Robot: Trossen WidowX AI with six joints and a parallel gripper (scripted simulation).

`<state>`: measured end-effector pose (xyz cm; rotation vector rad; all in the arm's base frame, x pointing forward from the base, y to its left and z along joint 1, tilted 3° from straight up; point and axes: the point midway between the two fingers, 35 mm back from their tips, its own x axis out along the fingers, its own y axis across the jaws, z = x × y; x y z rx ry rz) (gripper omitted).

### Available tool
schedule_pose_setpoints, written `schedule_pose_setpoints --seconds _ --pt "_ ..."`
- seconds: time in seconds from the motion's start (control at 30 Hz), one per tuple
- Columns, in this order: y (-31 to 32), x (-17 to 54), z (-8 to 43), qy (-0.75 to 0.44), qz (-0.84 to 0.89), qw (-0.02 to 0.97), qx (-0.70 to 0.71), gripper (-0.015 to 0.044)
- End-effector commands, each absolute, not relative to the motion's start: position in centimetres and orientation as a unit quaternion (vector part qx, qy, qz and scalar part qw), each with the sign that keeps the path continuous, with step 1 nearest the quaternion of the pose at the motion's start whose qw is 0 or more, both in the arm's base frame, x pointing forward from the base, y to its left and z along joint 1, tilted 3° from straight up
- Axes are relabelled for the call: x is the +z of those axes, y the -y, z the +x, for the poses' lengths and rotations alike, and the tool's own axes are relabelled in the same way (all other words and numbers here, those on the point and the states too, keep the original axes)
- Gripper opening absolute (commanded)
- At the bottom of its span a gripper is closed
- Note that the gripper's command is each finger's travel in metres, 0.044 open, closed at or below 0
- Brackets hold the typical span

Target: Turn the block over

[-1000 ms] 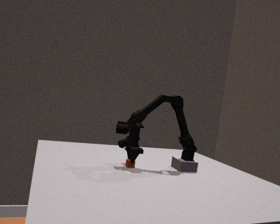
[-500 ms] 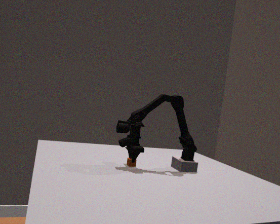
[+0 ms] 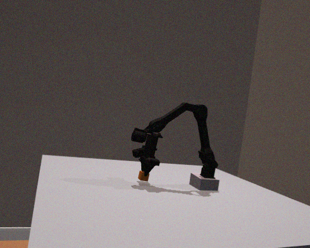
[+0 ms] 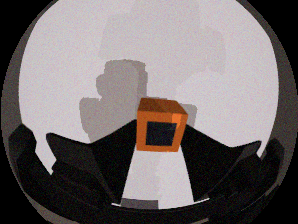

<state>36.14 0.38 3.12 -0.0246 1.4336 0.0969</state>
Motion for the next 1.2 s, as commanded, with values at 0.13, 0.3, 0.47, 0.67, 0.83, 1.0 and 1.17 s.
schedule_pose_setpoints --seconds 0.13,0.3,0.47,0.67,0.83,1.0,1.17 --pt "-0.4 2.6 36.0 -0.608 -0.005 0.793 0.045 0.0000" --pt "-0.4 2.5 35.9 -0.576 -0.003 0.816 0.045 0.0000" --pt "-0.4 2.4 35.8 -0.544 -0.001 0.838 0.045 0.0000" --pt "-0.4 2.5 35.4 -0.504 0.000 0.862 0.046 0.0000" --pt "-0.4 2.6 35.3 -0.487 0.001 0.872 0.046 0.0000" --pt "-0.4 1.9 35.7 -0.472 0.002 0.880 0.046 0.0000" --pt "-0.4 0.9 36.2 -0.441 0.004 0.897 0.045 0.0000"
